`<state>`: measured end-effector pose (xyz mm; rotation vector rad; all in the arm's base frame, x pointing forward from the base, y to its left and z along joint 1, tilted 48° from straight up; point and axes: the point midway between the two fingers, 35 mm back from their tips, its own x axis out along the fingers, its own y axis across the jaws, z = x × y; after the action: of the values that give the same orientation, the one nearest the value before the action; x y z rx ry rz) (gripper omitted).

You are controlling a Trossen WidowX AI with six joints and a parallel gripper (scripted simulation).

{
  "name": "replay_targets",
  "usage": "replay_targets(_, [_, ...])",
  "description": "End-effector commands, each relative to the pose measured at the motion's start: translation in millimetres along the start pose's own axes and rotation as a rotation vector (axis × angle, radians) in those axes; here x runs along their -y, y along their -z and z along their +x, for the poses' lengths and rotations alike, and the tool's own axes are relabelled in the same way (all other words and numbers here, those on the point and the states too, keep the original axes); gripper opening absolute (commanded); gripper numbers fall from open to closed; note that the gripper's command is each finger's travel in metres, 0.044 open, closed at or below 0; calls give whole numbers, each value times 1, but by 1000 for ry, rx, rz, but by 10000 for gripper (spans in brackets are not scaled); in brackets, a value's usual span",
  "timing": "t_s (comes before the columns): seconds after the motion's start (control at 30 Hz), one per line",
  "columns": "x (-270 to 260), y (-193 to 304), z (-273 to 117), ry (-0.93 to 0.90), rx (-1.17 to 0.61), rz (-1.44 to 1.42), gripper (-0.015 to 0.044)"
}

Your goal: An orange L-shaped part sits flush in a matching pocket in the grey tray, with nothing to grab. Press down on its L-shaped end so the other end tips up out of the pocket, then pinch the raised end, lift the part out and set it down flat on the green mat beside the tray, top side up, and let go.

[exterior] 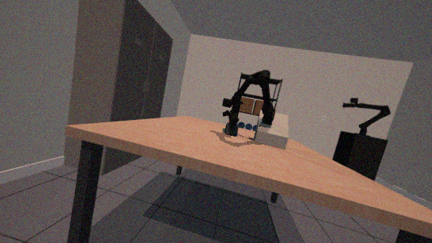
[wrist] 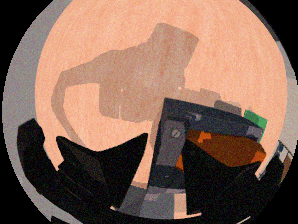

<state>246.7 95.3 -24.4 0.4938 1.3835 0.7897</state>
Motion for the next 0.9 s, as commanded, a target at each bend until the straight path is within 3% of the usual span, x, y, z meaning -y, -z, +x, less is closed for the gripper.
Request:
replay_targets(0.0, [1, 4, 9, -3, -11, 17, 180])
replay_targets(0.87, [0, 2, 8, -5, -4, 4, 180])
